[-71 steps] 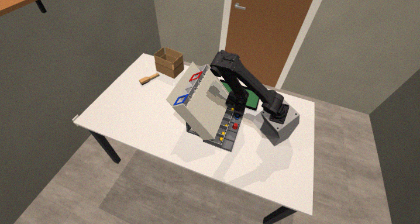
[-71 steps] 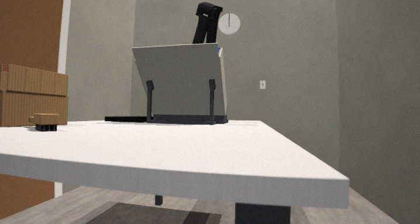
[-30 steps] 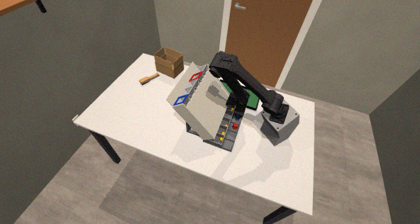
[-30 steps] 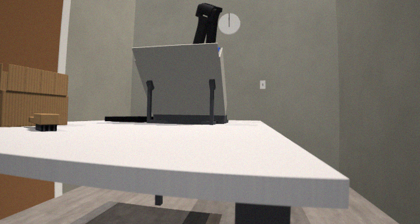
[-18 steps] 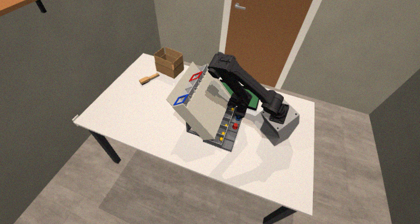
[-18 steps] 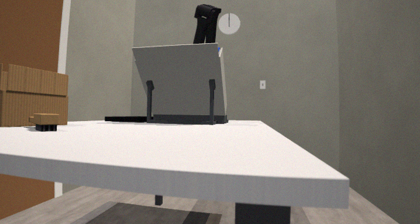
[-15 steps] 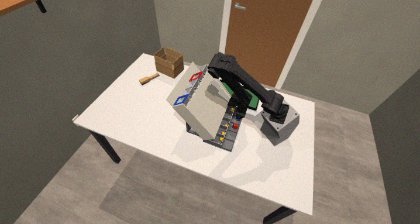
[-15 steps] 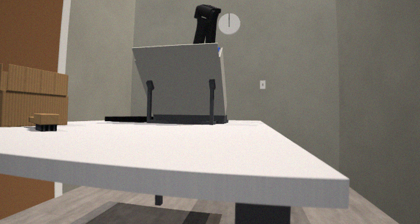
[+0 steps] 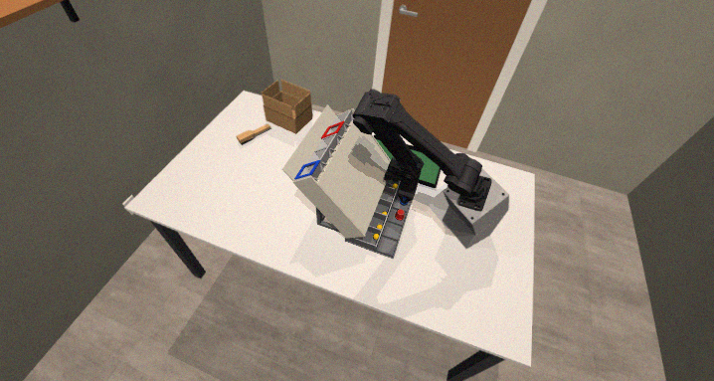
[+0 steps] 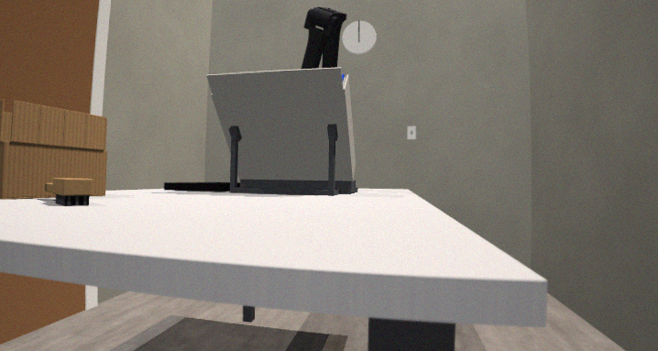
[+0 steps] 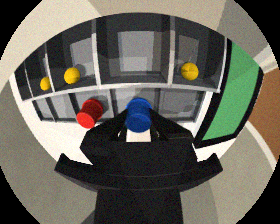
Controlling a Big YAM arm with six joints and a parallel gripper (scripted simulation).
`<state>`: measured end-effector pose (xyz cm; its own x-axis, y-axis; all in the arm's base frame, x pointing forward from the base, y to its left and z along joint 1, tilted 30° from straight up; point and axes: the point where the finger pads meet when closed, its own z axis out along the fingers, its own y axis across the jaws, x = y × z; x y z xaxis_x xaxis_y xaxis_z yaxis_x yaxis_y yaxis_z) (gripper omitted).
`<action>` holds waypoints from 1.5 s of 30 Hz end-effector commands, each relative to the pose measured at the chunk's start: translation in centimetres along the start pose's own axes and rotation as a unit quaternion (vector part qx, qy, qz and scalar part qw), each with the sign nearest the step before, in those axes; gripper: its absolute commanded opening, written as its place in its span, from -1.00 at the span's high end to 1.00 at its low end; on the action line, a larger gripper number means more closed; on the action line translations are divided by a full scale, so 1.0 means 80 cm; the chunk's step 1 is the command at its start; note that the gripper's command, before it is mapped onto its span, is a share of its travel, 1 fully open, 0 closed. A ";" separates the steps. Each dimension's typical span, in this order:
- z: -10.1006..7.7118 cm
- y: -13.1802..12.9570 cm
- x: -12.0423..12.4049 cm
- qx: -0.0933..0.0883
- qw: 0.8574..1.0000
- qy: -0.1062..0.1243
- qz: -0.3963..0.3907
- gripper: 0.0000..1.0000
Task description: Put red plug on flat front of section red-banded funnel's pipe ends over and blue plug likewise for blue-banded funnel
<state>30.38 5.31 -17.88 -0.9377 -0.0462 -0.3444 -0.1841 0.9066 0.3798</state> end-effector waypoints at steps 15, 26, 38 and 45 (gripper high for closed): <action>0.011 0.009 0.007 0.000 1.000 -0.001 0.000 1.00; 0.011 0.010 0.014 -0.002 1.000 0.006 -0.001 1.00; 0.012 0.011 0.021 -0.004 1.000 0.014 -0.002 1.00; 0.012 0.012 0.025 -0.004 1.000 0.014 -0.002 1.00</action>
<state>30.76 5.72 -18.34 -0.9340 -0.0399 -0.3550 -0.1821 0.9080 0.3772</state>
